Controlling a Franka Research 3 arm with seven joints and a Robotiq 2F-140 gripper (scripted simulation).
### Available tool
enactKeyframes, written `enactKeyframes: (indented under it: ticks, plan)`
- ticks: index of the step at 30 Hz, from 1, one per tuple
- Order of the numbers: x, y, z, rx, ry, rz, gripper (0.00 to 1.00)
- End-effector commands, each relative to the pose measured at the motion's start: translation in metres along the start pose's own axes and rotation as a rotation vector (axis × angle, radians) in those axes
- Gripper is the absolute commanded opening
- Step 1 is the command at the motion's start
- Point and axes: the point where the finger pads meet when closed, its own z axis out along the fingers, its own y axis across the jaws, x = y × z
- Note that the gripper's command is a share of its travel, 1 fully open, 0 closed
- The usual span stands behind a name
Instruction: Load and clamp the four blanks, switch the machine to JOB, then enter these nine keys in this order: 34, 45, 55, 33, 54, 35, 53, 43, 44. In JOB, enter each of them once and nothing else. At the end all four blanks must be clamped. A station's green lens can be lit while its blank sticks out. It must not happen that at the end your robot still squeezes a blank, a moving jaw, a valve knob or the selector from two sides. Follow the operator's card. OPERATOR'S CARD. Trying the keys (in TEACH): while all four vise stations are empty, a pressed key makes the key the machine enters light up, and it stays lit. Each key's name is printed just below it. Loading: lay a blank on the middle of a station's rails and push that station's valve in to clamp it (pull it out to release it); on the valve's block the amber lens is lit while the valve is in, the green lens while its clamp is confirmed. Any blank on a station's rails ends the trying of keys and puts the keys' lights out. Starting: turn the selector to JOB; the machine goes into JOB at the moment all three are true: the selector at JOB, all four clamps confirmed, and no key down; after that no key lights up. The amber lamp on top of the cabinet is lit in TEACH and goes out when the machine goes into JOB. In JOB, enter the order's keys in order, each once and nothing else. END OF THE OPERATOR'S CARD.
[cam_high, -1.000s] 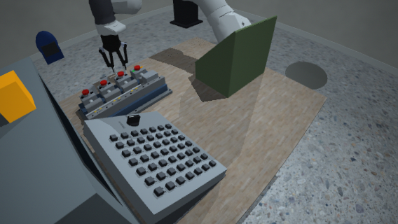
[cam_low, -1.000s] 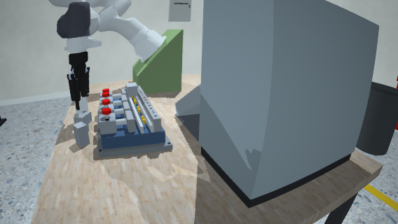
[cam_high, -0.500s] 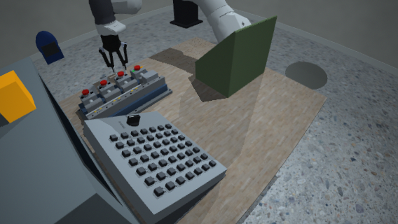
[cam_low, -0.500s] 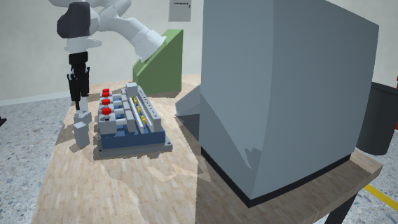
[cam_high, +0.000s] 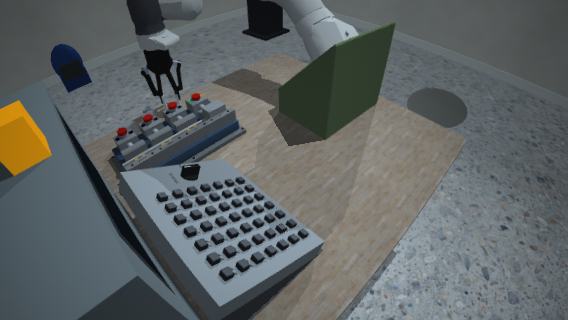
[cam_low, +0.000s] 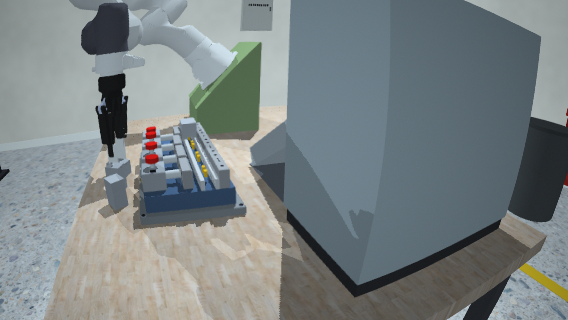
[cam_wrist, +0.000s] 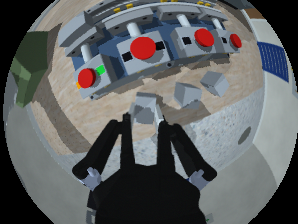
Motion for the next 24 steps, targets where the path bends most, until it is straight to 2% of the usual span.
enactKeyframes:
  ticks: [1,12,24]
  plan:
    - [-0.001,0.001,0.001,-0.002,-0.002,0.004,0.0]
    - [-0.001,0.001,-0.004,-0.002,-0.002,0.004,0.0]
    - [-0.001,0.001,-0.04,-0.002,-0.002,0.004,0.0]
